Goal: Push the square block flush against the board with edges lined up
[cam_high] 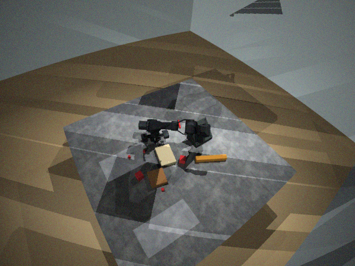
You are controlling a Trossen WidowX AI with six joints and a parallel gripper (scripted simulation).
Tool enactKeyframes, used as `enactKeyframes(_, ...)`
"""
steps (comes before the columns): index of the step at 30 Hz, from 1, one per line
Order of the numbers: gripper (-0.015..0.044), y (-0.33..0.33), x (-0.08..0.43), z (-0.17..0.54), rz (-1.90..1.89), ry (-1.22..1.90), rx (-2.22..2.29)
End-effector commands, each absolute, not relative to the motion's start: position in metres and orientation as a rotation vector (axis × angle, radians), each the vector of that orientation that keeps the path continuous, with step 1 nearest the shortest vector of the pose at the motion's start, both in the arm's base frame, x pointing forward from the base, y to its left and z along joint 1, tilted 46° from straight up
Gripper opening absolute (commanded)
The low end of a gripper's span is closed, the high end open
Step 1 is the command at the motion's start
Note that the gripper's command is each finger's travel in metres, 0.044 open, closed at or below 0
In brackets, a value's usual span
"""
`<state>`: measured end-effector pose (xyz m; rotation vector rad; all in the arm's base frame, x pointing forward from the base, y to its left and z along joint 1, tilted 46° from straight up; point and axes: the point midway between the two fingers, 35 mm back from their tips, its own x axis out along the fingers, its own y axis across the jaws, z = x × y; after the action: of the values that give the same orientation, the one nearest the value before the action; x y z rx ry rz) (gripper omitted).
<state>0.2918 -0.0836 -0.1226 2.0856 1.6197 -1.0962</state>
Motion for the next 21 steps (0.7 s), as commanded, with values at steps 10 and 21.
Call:
enactKeyframes(10, 0.0000, -0.126, 0.285, -0.087, -1.099, 1.617, 2.077)
enactKeyframes(21, 0.0000, -0.097, 0.264, -0.062, -0.999, 1.640, 2.016)
